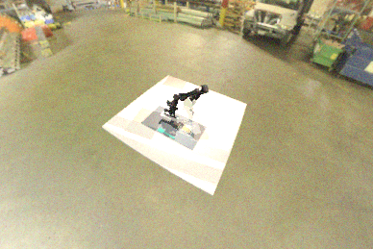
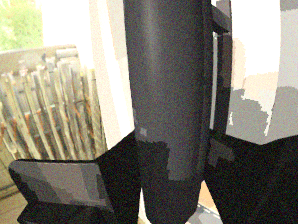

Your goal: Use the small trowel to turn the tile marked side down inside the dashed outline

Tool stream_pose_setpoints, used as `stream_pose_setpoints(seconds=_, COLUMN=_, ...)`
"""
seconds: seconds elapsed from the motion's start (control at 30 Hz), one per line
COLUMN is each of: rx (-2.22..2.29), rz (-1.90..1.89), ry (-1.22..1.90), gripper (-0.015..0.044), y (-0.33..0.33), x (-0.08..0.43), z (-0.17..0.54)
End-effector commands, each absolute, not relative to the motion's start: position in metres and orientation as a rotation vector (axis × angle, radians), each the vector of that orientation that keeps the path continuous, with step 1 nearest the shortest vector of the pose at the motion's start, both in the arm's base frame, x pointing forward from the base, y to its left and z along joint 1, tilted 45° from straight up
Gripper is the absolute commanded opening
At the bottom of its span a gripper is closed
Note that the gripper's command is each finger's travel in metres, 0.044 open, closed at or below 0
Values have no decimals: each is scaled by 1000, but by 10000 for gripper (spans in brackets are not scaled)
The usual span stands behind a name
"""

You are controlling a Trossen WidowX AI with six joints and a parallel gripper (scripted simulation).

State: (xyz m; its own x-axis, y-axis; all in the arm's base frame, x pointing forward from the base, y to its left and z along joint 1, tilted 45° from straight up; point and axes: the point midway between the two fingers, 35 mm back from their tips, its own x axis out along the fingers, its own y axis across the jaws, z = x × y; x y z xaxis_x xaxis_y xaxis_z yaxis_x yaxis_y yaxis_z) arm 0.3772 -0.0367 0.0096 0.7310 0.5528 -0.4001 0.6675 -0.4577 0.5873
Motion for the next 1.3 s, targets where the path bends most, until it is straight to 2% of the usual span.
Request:
stream_pose_setpoints(seconds=0.0, rx=2169, rz=-187, ry=901, gripper=0, y=-41, x=379, z=12)
stream_pose_setpoints(seconds=0.97, rx=2178, rz=-202, ry=920, gripper=0, y=-37, x=378, z=9)
stream_pose_setpoints(seconds=1.27, rx=2301, rz=-467, ry=906, gripper=0, y=-52, x=403, z=-17)
